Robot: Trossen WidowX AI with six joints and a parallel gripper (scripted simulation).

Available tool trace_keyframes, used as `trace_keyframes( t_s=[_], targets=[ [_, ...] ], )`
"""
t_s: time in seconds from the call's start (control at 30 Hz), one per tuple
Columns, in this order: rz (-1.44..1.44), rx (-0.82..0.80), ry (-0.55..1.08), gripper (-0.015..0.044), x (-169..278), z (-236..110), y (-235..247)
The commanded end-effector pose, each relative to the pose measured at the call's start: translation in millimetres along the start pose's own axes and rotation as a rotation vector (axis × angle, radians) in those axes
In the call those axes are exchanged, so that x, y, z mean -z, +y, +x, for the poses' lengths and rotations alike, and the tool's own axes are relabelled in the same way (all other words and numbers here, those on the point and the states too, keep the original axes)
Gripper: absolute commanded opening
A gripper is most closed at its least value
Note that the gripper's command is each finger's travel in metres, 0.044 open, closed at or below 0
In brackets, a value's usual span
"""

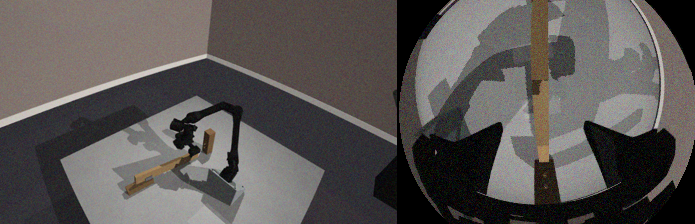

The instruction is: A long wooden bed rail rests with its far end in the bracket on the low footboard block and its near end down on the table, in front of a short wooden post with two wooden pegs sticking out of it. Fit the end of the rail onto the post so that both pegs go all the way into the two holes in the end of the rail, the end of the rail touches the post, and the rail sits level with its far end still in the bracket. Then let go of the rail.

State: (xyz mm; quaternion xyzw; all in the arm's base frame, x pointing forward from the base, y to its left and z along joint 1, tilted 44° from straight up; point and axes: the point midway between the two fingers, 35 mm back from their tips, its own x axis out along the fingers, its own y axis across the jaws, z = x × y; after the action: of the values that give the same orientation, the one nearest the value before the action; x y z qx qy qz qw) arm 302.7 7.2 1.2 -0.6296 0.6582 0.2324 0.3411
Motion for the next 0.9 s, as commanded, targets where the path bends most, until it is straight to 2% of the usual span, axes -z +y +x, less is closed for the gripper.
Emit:
trace_keyframes(
  t_s=[0.0, 0.23, 0.87],
  targets=[
    [-0.036, -0.005, 0.030, 0.0440, 0.5, 3.3, 1.7],
    [-0.036, -0.006, 0.030, 0.0440, 1.3, 4.4, 2.1],
    [-0.034, -0.006, 0.029, 0.0440, 1.5, 35.0, 0.7]
  ],
)
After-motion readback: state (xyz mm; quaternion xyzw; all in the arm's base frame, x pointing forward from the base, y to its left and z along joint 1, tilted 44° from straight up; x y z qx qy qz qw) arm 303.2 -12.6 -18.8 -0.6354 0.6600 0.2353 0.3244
